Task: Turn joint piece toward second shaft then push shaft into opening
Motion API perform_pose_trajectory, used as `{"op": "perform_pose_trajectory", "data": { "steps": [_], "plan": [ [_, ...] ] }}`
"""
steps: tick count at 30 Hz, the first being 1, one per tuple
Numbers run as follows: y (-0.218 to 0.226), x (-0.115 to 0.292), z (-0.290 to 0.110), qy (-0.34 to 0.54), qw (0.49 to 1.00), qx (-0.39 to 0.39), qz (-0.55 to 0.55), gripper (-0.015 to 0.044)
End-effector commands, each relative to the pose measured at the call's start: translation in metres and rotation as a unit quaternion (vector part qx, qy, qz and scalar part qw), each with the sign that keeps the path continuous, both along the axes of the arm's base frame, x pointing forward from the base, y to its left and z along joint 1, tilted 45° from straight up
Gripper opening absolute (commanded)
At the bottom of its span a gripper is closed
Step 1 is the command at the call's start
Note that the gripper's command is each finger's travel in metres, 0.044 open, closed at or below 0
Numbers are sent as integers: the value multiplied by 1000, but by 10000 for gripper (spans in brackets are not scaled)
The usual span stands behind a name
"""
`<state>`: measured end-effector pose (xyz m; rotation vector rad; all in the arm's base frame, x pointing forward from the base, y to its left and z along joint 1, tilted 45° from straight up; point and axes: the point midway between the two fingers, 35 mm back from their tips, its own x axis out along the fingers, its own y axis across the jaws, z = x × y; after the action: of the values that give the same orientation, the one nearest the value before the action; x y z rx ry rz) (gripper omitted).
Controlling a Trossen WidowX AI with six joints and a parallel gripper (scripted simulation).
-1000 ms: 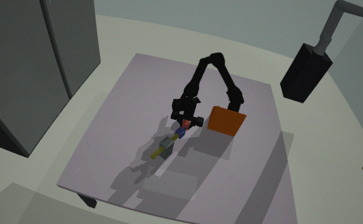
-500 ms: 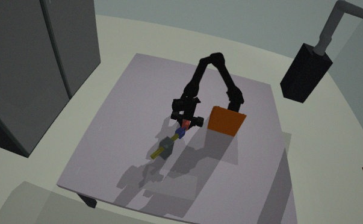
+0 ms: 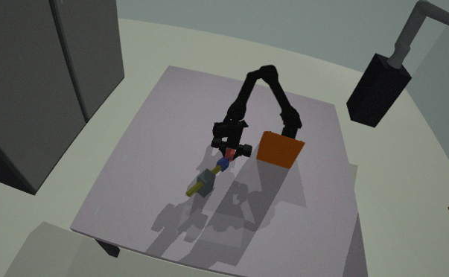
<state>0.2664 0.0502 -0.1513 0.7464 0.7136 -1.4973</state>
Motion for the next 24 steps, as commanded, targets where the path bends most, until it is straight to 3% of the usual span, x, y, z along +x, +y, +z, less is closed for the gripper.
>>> {"op": "perform_pose_trajectory", "data": {
  "steps": [1,11,17,24],
  "plan": [
    [-1,0,0,1,1000,-1,2,182],
    [0,0,0,0,1000,0,0,147],
    [0,0,0,0,1000,0,0,0],
    [0,0,1,3,1000,-9,3,0]
  ]
}}
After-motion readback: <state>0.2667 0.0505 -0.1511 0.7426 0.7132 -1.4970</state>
